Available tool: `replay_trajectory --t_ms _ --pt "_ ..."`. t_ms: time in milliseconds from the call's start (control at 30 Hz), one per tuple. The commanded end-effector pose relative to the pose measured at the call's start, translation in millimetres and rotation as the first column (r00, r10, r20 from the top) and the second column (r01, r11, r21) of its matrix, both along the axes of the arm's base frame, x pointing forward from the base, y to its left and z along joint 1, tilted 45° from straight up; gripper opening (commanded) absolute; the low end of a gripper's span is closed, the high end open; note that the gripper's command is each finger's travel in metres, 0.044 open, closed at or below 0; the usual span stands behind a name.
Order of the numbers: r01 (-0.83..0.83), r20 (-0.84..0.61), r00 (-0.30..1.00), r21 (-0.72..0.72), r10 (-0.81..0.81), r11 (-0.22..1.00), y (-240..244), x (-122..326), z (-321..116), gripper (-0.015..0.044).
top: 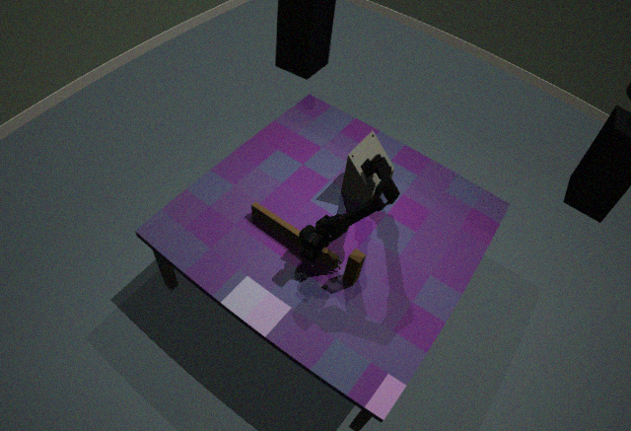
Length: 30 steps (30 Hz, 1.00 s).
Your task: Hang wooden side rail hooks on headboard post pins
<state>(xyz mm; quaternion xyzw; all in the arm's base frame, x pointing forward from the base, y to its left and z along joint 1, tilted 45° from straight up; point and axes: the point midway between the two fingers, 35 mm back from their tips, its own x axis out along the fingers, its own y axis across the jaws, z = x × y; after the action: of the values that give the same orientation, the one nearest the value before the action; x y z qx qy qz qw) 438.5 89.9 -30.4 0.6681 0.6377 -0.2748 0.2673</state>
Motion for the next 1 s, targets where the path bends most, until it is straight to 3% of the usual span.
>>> replay_trajectory --t_ms 0,967 --pt "0.019 0.005 1.0 -0.002 -0.019 1.0 -8.3 2.4 4.8 0.0" --pt "0.019 0.005 1.0 -0.002 -0.019 1.0 -11.7 2.2 8.2 0.0"
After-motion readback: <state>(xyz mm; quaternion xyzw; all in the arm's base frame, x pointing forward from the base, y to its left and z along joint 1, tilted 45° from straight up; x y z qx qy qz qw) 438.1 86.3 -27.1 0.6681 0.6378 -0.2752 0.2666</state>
